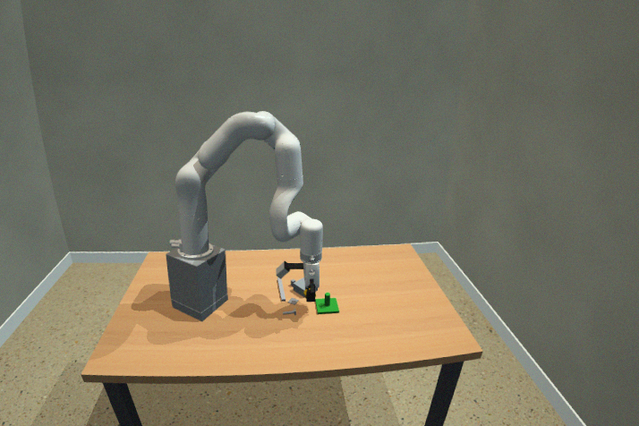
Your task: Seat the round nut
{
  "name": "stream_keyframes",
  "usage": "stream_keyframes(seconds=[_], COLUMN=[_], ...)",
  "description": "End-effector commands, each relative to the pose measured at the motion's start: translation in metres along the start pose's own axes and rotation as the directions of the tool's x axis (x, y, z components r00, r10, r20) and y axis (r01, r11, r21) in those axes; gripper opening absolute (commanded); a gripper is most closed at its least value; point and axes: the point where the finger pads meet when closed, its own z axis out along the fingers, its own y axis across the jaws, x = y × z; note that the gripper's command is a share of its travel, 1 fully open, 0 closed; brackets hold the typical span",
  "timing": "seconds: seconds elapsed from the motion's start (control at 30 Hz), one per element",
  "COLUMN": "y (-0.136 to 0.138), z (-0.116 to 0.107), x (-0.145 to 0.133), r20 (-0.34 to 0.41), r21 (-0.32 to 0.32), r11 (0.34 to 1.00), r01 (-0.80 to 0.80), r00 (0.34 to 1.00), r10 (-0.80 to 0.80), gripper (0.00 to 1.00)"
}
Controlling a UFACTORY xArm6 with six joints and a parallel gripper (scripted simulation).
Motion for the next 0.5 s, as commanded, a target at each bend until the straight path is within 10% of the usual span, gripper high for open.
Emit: stream_keyframes(seconds=[0.0,0.47], y=[0.0003,0.0049], z=[-0.0009,-0.0001], x=[-0.0018,-0.0050], r20=[0.001,-0.018], r21=[-0.001,-0.020], r11=[1.000,1.000], r01=[0.000,0.001], r00=[1.000,1.000], r10=[0.000,-0.002], gripper=[0.00,0.00])
